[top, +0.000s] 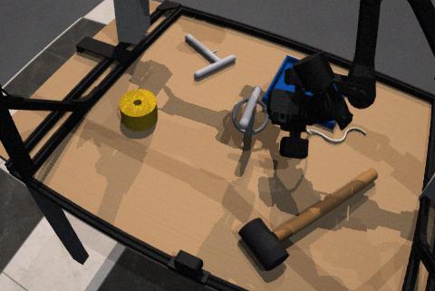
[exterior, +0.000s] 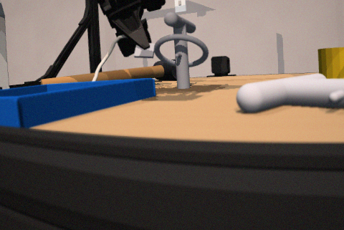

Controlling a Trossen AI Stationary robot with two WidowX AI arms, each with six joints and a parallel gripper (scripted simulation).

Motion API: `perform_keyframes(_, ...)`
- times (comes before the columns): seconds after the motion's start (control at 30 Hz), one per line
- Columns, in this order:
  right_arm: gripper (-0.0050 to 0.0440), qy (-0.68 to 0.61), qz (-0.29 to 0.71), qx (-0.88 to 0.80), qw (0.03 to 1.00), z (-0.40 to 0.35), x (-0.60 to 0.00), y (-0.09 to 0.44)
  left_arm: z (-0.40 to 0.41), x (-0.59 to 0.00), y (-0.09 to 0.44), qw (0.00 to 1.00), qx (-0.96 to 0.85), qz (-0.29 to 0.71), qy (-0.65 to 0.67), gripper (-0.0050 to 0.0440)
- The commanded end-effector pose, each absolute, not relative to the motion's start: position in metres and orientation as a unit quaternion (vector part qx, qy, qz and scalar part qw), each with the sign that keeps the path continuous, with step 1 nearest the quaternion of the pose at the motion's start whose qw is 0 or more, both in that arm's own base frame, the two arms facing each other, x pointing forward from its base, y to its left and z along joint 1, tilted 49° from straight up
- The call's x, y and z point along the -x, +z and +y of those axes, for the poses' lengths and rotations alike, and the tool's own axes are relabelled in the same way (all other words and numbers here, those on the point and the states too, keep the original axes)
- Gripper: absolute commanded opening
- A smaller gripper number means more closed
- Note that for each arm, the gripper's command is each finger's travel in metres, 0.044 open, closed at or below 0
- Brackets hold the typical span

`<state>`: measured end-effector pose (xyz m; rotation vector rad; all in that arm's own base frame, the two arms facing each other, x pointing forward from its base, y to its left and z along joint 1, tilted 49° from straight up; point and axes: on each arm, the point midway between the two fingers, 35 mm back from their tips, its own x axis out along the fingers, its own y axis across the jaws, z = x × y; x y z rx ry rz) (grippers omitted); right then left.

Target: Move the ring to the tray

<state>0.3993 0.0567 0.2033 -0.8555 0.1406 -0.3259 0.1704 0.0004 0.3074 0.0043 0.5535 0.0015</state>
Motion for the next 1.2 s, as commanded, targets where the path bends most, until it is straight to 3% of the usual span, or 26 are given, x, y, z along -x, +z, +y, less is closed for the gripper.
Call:
perform_keyframes(0.0,0.0,-0.149,0.07,0.419,0.893,0.053,-0.398,0.209,0.0,-0.17,0.307,0.962,0.0,0.273,0.0,0.04)
perform_keyframes(1.17,0.0,-0.068,0.105,0.467,0.876,0.038,-0.388,0.226,0.0,-0.17,0.307,0.962,0.0,0.273,0.0,0.04)
